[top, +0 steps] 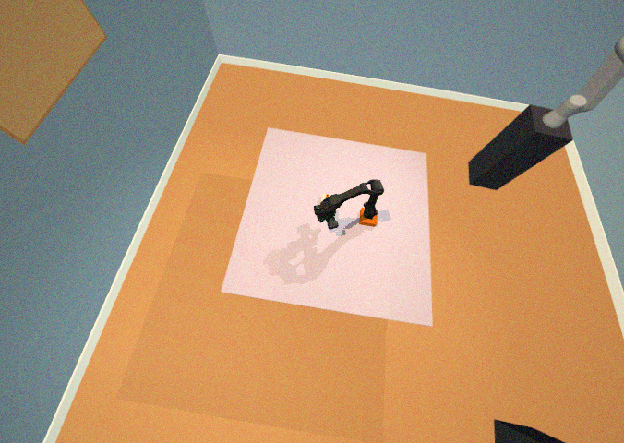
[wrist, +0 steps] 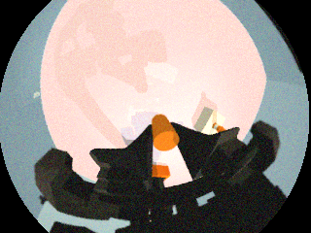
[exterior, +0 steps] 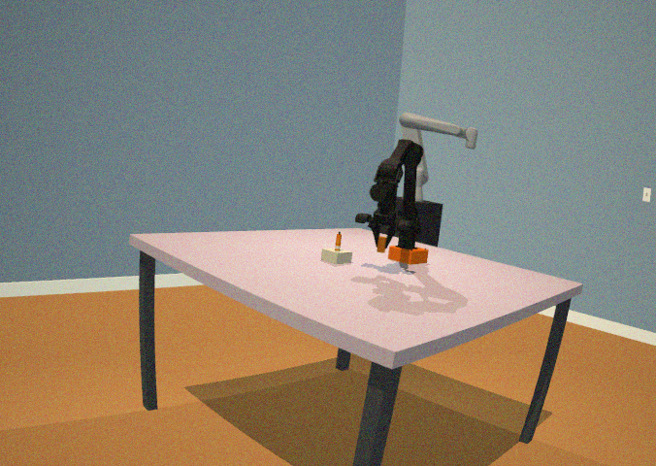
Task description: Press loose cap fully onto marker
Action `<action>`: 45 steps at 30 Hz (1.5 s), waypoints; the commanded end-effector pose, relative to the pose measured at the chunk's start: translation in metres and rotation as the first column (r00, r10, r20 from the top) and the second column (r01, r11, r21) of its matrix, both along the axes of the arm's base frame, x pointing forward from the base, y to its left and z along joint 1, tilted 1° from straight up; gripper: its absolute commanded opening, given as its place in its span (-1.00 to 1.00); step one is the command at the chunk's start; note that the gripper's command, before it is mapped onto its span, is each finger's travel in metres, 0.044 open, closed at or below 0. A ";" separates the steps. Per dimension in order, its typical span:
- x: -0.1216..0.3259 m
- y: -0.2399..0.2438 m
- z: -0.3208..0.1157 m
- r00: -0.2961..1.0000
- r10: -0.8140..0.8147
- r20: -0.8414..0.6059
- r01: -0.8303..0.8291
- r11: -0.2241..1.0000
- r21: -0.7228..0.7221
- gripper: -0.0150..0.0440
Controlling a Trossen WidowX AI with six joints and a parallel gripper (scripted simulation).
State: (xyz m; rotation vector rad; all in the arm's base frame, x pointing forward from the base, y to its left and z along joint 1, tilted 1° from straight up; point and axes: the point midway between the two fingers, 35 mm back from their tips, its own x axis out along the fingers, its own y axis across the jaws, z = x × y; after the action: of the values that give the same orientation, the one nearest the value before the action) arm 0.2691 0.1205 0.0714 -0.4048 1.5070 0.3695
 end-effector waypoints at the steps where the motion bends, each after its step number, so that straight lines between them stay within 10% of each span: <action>1: 0.006 -0.010 0.005 1.000 0.000 0.000 0.000 1.000 0.005 -0.49; 45: 0.036 -0.150 0.054 1.000 0.005 0.001 -0.005 1.000 -0.012 -0.49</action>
State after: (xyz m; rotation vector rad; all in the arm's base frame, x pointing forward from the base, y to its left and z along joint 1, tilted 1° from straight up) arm 0.3056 -0.0205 0.1212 -0.4193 1.5098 0.3621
